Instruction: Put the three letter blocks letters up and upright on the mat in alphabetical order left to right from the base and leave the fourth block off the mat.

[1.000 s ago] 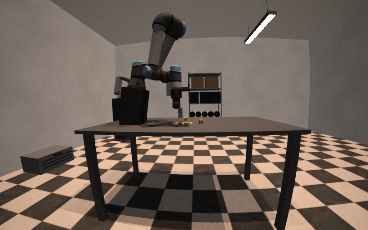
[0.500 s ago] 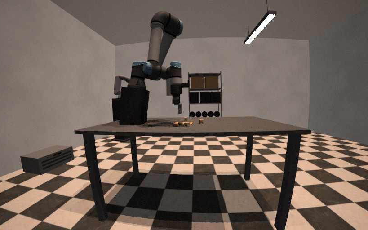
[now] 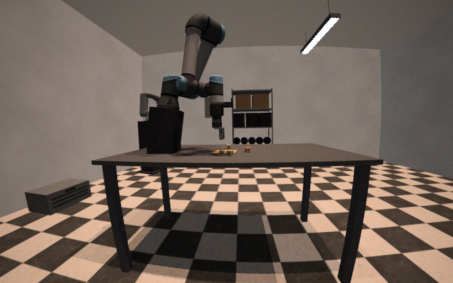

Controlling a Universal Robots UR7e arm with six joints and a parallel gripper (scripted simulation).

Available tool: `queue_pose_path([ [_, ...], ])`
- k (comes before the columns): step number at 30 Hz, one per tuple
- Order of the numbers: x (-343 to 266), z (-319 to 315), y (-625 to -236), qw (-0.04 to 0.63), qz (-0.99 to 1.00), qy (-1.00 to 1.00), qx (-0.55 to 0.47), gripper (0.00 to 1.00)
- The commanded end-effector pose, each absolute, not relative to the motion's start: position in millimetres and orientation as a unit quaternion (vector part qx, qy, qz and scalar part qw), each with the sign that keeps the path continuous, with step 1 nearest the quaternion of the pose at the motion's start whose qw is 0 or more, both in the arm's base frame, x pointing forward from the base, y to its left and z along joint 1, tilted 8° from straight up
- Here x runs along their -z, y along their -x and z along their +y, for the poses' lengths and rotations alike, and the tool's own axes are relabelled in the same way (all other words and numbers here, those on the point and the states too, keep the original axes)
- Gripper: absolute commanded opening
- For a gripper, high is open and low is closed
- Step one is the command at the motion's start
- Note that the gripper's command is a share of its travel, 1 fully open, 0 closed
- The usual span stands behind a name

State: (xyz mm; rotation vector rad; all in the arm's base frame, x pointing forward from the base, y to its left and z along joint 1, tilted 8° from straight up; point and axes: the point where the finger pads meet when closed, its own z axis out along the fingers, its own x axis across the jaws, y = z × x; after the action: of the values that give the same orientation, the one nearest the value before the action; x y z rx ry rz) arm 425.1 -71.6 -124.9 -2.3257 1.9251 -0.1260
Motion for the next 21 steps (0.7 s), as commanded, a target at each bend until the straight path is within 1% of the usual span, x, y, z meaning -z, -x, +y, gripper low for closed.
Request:
queue_pose_path([
  [1,124.8,-71.7,-424.7,0.060,0.636,0.768,0.041,1.00],
  [21,124.4,-70.1,-430.6,0.061,0.649,0.757,0.041,1.00],
])
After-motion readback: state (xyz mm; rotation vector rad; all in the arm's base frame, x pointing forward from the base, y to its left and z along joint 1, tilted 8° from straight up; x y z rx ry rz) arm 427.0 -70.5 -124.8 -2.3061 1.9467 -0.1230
